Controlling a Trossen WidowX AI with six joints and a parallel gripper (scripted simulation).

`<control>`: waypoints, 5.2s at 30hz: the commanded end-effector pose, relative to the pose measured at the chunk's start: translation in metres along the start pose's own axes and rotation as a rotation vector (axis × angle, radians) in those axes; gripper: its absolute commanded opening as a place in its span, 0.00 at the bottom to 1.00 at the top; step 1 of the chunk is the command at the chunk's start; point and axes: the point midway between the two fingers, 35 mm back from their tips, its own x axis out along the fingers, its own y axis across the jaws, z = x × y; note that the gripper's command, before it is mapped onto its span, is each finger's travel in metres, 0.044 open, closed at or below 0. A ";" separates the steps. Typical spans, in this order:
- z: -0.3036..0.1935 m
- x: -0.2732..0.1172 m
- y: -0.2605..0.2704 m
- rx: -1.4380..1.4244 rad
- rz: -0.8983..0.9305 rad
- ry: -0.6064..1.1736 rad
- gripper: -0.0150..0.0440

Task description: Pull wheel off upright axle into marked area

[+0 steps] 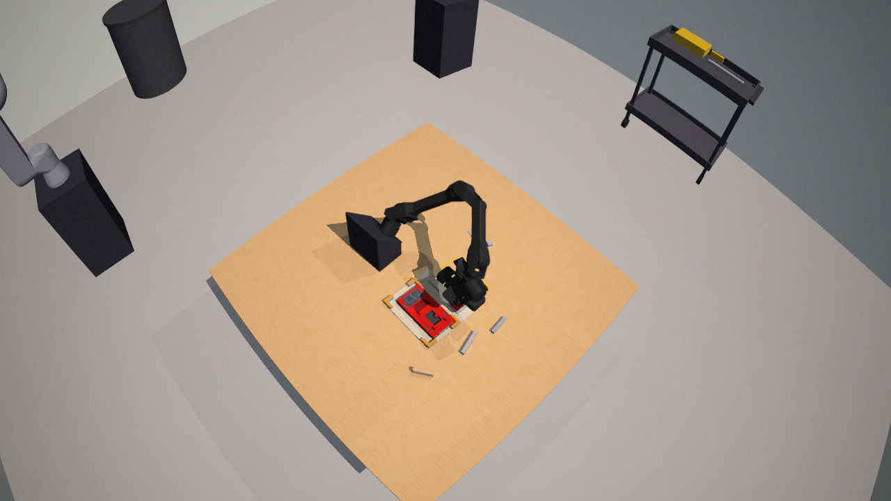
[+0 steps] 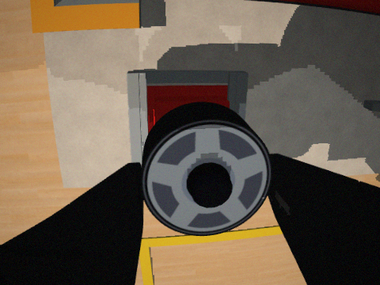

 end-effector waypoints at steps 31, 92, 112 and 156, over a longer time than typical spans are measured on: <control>0.001 -0.015 0.000 0.006 0.009 0.000 0.25; -0.019 -0.058 -0.010 0.011 0.010 0.003 0.25; -0.094 -0.063 -0.055 0.011 0.011 0.003 0.25; -0.106 0.037 -0.065 0.007 0.006 0.003 0.61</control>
